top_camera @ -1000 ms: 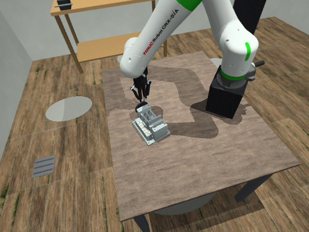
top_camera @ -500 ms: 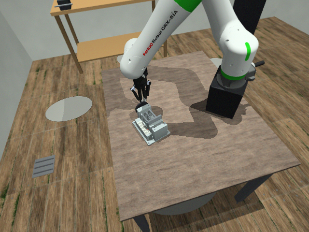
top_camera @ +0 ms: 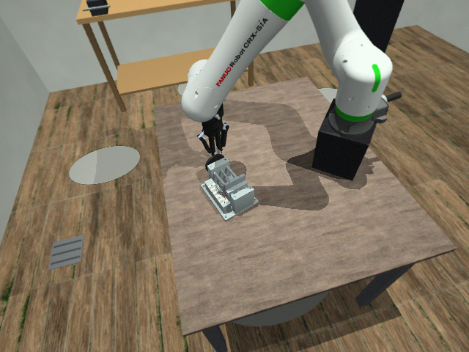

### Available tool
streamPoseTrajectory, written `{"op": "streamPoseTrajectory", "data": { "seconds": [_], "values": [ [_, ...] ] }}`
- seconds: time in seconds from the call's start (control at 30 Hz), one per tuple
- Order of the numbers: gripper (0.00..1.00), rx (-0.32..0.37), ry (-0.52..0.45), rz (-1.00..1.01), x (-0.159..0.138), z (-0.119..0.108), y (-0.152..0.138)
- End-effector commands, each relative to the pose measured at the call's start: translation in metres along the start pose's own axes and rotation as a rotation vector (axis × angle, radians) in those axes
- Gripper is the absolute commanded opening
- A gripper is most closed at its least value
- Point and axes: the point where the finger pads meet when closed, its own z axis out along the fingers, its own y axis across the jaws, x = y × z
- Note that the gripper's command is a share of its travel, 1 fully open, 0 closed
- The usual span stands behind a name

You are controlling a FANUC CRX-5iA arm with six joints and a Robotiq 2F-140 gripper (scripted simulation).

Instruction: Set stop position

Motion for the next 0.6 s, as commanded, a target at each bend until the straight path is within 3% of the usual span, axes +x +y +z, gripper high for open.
{"op": "streamPoseTrajectory", "data": {
  "seconds": [0.0,0.57],
  "values": [
    [0.04,0.0,0.0,0.0,0.0002,0.0011,-0.0008],
    [0.04,0.0,0.0,0.0,0.0002,0.0072,-0.0059]
  ]
}}
